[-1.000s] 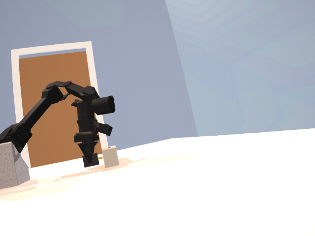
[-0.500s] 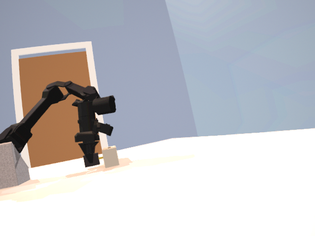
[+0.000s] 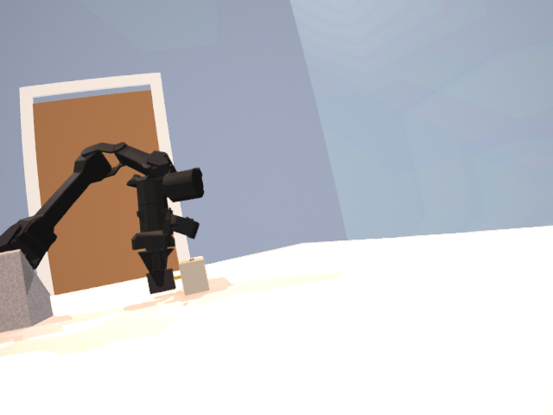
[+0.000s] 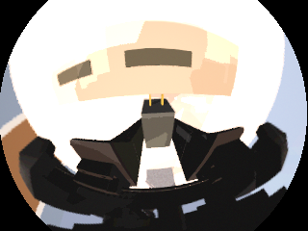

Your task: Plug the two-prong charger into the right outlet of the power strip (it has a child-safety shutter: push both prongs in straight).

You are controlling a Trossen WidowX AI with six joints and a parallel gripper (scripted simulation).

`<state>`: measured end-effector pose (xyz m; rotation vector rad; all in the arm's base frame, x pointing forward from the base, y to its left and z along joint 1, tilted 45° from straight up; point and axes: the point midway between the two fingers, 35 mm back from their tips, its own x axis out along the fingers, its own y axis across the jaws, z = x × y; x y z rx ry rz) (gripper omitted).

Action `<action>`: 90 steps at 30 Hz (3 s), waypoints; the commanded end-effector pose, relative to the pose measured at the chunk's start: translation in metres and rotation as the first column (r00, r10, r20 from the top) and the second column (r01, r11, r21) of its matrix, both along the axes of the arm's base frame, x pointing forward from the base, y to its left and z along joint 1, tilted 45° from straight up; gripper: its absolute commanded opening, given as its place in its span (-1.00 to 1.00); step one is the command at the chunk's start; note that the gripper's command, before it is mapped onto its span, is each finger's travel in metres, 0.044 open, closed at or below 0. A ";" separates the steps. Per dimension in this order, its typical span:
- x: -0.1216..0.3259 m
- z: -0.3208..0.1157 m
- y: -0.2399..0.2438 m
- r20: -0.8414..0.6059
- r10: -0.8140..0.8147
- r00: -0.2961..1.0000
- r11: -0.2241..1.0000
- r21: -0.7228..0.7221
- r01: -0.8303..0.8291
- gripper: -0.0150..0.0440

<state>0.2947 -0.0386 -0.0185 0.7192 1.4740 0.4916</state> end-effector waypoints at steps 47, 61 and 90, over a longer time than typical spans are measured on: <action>0.005 0.001 -0.001 -0.001 -0.004 1.000 1.000 0.003 0.004 -0.49; 0.009 0.001 -0.001 -0.001 -0.004 1.000 1.000 0.003 0.004 -0.49; 0.016 0.001 -0.003 0.000 -0.004 1.000 1.000 0.003 0.004 -0.49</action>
